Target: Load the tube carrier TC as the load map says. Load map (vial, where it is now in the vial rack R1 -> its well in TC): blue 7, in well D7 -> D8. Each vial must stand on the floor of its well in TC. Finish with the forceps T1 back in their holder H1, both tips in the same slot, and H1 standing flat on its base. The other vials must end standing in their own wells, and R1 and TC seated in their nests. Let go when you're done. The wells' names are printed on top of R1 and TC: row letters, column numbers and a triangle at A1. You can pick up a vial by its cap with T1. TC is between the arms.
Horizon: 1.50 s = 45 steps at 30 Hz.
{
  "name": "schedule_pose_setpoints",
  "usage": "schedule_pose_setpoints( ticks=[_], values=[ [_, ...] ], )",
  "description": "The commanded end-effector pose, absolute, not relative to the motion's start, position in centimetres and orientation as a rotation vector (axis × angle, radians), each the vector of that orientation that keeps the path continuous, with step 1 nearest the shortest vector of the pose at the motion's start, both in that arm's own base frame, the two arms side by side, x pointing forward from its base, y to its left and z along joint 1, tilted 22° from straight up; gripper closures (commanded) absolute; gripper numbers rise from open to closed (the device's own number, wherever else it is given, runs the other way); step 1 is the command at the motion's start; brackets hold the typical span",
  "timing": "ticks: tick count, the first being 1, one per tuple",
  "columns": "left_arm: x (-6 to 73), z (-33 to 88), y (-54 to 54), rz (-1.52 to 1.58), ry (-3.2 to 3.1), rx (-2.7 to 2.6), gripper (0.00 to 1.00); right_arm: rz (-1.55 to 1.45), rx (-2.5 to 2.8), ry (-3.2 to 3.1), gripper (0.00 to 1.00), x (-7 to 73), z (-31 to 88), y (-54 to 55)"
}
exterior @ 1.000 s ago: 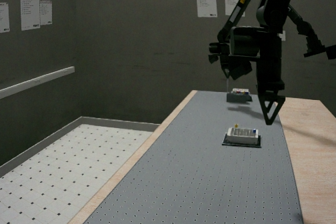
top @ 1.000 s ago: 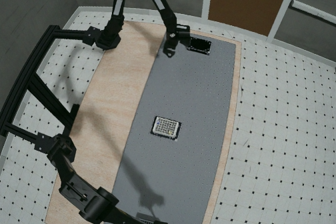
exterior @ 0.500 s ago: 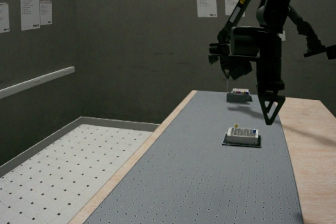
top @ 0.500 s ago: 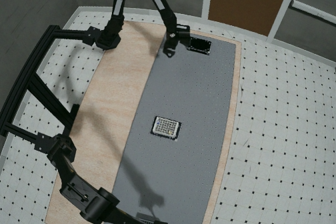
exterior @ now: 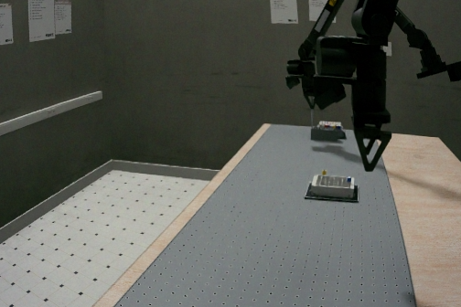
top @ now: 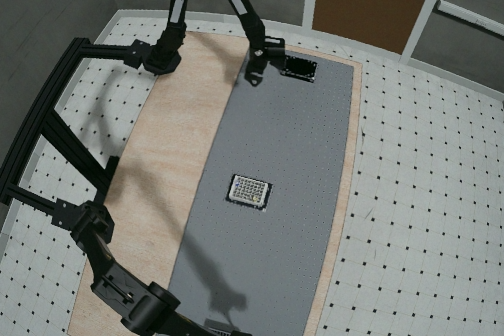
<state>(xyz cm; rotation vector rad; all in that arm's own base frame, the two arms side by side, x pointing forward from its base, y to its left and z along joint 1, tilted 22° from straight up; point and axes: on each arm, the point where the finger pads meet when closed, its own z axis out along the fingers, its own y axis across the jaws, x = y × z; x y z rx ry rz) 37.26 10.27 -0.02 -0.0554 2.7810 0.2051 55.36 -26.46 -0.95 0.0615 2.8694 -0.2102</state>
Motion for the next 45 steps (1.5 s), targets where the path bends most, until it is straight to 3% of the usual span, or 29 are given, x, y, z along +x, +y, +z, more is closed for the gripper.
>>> schedule_pose_setpoints(
  ticks=[1,45],
  values=[
    [37.9,0.5,10.3,0.211,2.766,-0.043,0.0,-0.211,0.057,2.867,0.93,56.8,-2.1,-26.2],
    [37.9,0.5,10.3,0.211,2.766,-0.043,0.0,-0.211,0.057,2.868,0.93,57.1,-3.2,-26.3]
  ],
)
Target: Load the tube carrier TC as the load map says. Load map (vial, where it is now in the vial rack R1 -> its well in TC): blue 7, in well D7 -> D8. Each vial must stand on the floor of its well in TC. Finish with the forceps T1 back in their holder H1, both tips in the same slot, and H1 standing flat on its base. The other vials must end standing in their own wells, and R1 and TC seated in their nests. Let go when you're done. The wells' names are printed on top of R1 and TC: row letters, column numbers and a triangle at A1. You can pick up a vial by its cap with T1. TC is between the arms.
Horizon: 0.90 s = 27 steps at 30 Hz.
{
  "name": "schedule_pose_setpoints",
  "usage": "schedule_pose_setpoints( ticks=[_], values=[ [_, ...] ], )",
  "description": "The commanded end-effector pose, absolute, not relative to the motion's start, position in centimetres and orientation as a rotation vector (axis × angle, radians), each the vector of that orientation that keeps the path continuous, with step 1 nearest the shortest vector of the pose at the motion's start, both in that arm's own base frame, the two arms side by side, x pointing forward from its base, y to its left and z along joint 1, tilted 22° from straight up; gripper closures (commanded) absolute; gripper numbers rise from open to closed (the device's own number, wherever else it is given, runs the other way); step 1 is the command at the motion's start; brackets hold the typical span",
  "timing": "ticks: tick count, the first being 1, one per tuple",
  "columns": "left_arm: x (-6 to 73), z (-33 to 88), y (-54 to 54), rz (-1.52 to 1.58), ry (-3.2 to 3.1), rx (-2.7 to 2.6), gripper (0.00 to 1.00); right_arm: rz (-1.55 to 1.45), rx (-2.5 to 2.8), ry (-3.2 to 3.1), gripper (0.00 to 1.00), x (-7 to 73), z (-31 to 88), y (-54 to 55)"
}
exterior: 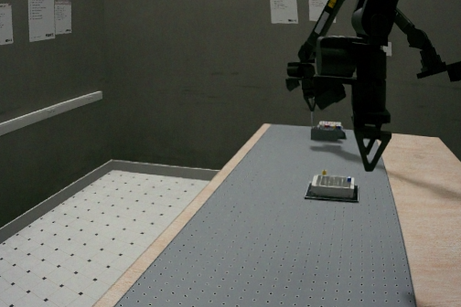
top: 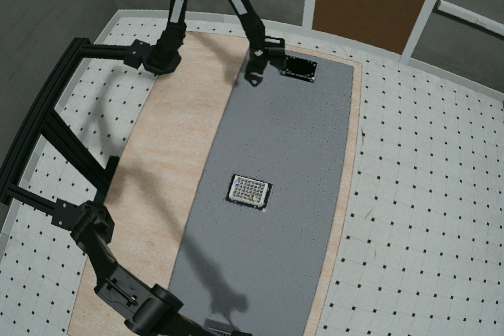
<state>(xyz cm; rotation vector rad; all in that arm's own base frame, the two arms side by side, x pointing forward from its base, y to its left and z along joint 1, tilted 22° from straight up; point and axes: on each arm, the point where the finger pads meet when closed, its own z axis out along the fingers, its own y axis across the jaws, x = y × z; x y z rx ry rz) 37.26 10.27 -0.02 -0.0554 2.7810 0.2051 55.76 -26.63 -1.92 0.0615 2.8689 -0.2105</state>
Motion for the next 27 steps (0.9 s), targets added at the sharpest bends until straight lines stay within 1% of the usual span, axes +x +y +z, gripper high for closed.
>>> schedule_pose_setpoints(
  ticks=[1,27],
  values=[
    [37.93,0.47,10.32,0.211,2.766,-0.043,0.0,-0.21,0.057,2.868,0.93,57.06,-3.28,-26.34],
    [37.93,0.47,10.32,0.211,2.766,-0.043,0.0,-0.214,0.057,2.862,0.93,57.48,-3.65,-26.52]
  ],
)
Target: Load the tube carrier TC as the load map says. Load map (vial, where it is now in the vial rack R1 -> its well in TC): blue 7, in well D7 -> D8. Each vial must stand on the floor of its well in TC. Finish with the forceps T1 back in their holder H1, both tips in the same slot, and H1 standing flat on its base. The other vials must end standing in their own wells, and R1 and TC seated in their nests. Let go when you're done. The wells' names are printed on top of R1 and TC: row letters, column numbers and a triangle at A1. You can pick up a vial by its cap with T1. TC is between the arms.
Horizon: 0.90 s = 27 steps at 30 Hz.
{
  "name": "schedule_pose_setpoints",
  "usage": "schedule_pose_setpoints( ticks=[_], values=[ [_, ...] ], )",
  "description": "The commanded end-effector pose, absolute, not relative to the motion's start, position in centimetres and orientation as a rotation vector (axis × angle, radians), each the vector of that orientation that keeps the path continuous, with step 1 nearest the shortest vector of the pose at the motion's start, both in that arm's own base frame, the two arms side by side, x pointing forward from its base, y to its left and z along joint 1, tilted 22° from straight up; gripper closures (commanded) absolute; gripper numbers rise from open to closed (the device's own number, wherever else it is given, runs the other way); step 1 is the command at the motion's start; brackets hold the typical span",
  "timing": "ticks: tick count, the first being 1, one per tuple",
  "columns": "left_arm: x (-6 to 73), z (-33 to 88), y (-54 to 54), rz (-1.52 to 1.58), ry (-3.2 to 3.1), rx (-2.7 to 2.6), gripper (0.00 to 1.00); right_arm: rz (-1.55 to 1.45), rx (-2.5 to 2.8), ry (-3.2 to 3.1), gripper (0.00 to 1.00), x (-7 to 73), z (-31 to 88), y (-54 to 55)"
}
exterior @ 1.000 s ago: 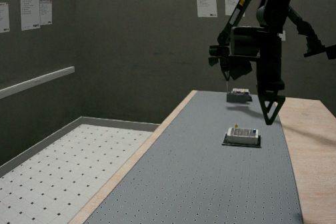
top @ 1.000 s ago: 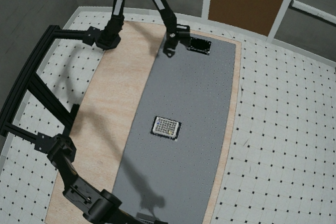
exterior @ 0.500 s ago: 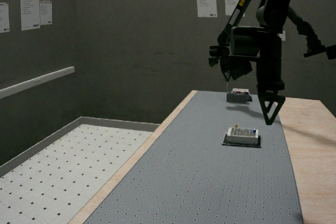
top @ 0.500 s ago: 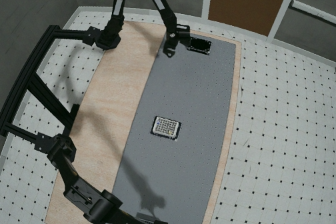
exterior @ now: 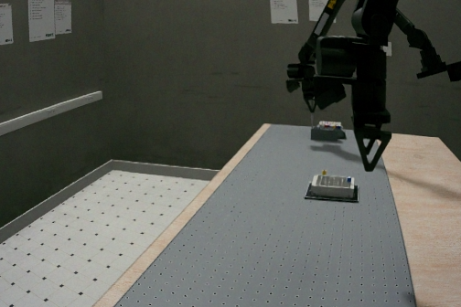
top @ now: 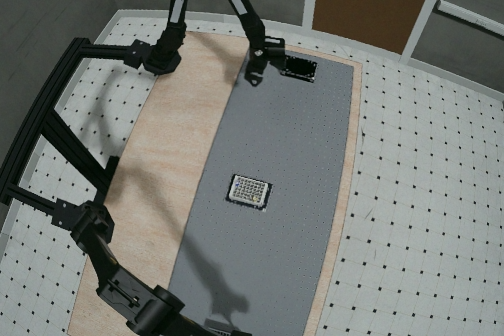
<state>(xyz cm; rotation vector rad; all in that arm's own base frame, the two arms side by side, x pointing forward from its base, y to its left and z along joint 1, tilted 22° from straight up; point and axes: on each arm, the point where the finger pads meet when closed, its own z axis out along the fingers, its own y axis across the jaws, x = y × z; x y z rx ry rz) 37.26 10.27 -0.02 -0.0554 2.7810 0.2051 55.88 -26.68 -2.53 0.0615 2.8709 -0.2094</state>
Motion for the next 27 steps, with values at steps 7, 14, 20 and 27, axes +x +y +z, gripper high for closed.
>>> schedule_pose_setpoints(
  ticks=[7,14,20,27],
  values=[
    [37.93,0.47,10.32,0.211,2.766,-0.043,0.0,-0.211,0.057,2.867,0.93,57.34,-4.0,-26.46],
    [37.93,0.47,10.32,0.211,2.766,-0.043,0.0,-0.21,0.057,2.868,0.93,57.39,-4.08,-26.48],
    [37.93,0.47,10.32,0.211,2.766,-0.043,0.0,-0.213,0.057,2.863,0.93,57.61,-4.12,-26.58],
    [37.93,0.47,10.32,0.211,2.766,-0.043,0.0,-0.212,0.057,2.866,0.93,57.54,-4.42,-26.54]
  ],
)
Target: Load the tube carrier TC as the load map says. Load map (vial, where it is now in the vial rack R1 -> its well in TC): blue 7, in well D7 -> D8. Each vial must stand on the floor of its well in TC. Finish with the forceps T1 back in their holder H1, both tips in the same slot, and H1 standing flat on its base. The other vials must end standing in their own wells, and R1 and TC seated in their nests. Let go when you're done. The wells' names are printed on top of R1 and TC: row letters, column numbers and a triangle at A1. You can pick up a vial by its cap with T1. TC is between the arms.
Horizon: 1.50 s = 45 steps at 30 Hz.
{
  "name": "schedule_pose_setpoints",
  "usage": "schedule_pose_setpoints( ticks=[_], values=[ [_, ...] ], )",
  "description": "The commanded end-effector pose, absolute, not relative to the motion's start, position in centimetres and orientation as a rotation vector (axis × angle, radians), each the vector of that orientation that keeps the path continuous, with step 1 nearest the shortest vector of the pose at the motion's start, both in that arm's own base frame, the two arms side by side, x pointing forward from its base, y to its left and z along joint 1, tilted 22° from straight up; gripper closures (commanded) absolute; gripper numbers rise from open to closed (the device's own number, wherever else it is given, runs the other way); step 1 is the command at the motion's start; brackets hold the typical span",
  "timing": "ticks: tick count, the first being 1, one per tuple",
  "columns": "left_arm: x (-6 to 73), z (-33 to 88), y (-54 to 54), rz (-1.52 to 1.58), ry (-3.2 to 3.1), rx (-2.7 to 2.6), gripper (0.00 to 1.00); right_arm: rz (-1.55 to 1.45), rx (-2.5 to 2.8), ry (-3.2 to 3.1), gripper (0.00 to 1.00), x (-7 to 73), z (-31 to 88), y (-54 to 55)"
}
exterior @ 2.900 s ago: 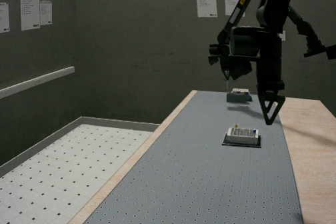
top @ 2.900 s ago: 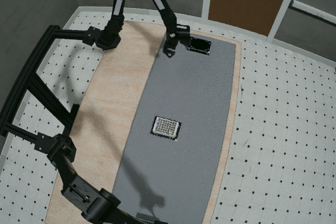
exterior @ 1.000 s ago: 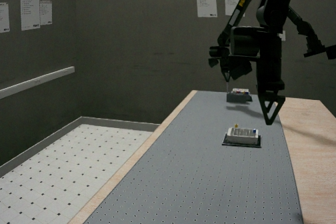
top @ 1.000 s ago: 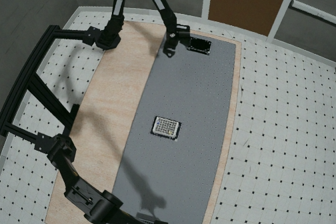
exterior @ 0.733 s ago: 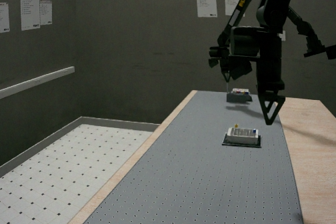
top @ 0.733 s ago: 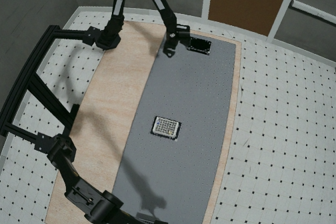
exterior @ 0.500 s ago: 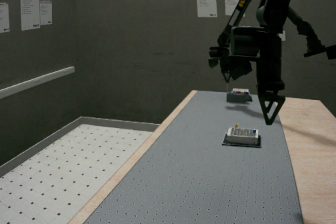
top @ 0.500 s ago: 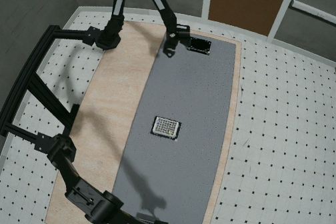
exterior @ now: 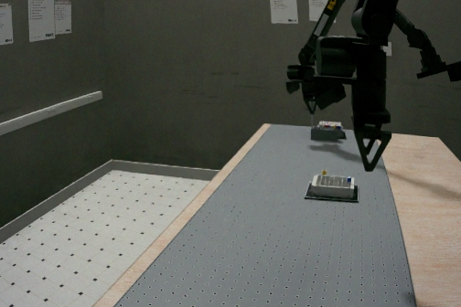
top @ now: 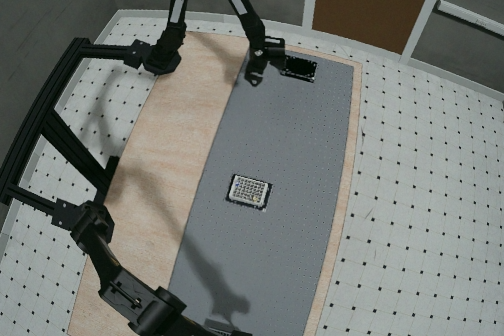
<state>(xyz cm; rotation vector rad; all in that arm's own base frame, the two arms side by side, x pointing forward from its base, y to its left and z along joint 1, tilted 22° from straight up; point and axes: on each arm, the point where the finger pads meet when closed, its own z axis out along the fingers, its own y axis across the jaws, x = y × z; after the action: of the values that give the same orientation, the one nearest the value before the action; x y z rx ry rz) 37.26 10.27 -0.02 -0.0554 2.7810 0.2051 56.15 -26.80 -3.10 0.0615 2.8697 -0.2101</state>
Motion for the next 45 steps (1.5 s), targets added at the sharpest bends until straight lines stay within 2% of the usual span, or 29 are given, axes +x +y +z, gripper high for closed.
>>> schedule_pose_setpoints(
  ticks=[1,45],
  values=[
    [37.93,0.47,10.32,0.211,2.766,-0.043,0.0,-0.212,0.057,2.864,0.93,57.6,-4.4,-26.56],
    [37.93,0.47,10.32,0.211,2.766,-0.043,0.0,-0.213,0.057,2.864,0.93,57.97,-5.32,-26.73]
  ],
)
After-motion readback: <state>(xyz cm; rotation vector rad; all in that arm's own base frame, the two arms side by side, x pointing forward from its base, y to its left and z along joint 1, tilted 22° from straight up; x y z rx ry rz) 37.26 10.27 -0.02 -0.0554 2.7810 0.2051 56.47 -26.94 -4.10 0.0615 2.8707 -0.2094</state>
